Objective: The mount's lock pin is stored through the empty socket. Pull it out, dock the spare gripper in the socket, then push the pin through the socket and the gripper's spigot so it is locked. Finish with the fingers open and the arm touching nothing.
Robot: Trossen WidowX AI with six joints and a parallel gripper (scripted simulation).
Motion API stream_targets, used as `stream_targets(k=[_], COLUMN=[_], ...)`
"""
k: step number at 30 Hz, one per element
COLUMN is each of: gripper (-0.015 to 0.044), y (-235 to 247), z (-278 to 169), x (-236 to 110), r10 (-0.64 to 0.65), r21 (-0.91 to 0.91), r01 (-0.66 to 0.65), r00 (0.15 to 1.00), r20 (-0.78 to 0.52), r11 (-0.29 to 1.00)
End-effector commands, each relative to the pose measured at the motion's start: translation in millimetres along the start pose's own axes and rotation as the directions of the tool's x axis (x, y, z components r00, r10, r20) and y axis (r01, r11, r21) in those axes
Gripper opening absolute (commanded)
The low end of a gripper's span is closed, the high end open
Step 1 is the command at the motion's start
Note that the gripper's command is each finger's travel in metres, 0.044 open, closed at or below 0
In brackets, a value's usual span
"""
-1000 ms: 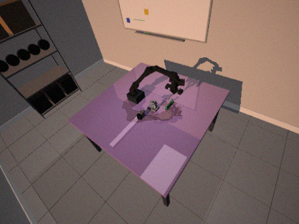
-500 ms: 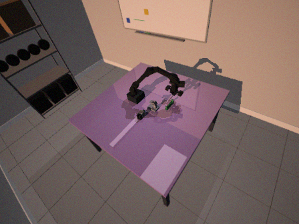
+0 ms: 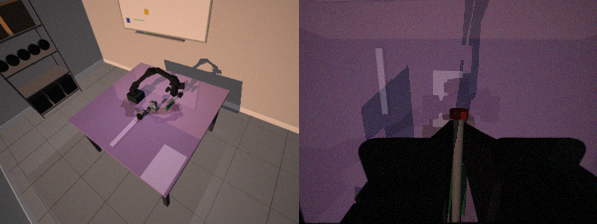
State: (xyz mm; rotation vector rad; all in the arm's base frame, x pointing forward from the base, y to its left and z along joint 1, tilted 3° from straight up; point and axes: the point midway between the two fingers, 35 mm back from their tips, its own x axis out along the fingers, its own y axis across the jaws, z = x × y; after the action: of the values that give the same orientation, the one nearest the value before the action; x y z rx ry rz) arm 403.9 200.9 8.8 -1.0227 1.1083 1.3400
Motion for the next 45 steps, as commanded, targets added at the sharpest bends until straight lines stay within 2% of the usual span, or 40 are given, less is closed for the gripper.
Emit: stream_targets(k=[1,18,26,45], gripper=[0.0,0.0,0.02,0.02], y=[-0.7,-1.7,-1.4,5.9], z=[-0.6,-2.2,-2.3,-0.7], x=[5.6,17.6,17.1,-11.3], r10=[-0.001,0.002,0.003,0.027], r21=[-0.003,-0.003,-0.002,0.007], r01=[0.001,-0.002,-0.003,-0.027], r00=[1.0,1.0,1.0,1.0], r20=[0.0,-0.001,-0.001,-0.011], r11=[1.0,1.0,1.0,1.0])
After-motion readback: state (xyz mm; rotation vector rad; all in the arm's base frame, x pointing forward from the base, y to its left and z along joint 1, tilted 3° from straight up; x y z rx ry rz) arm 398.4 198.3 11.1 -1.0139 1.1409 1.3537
